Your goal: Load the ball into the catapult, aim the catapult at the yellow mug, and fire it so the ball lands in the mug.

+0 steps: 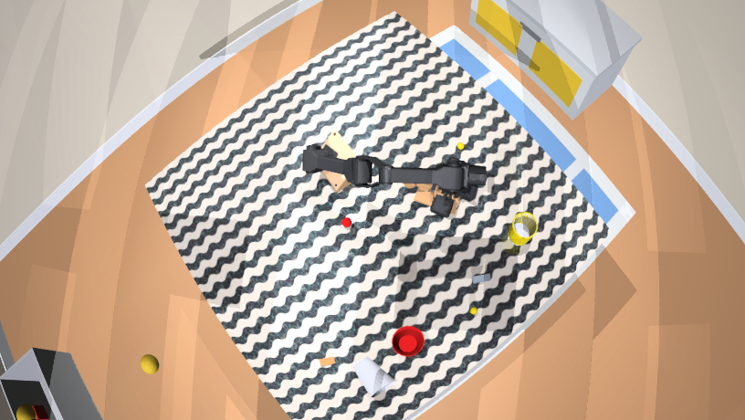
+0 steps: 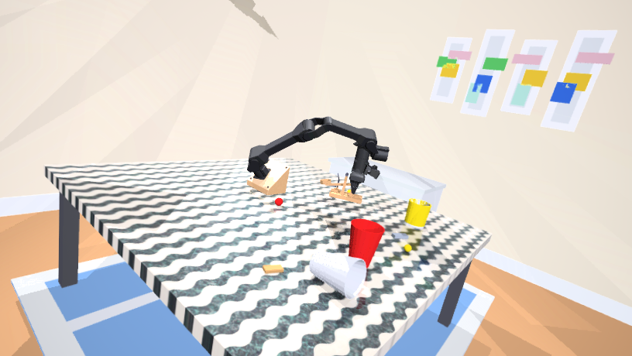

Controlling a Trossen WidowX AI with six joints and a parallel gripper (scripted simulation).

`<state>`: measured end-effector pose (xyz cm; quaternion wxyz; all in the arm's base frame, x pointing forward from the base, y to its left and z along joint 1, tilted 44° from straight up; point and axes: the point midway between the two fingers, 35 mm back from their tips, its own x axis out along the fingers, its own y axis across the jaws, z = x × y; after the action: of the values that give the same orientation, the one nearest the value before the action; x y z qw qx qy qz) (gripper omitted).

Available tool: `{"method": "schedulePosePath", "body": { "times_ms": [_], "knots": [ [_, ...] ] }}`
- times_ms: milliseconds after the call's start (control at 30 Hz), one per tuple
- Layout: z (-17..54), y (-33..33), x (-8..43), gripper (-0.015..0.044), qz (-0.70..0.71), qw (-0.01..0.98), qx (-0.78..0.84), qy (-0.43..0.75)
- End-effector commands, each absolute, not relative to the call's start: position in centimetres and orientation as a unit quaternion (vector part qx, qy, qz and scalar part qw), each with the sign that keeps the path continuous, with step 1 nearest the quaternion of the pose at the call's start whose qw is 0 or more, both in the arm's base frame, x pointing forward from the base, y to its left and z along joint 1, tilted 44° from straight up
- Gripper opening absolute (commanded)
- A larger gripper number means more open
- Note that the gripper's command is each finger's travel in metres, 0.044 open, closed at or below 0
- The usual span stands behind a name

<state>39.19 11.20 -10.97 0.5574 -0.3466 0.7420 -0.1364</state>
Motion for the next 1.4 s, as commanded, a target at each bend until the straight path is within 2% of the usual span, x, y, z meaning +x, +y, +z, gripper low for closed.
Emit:
{"method": "schedulePosePath", "body": {
  "times_ms": [0,1000,1367],
  "knots": [
    [-11.3,11.0,39.2,0.0,-0.135,0.559,-0.346,0.741],
    [-13.9,8.6,38.7,0.0,-0.138,0.557,-0.343,0.744],
    [-13.9,8.6,38.7,0.0289,-0.138,0.557,-0.343,0.744]
  ]
}}
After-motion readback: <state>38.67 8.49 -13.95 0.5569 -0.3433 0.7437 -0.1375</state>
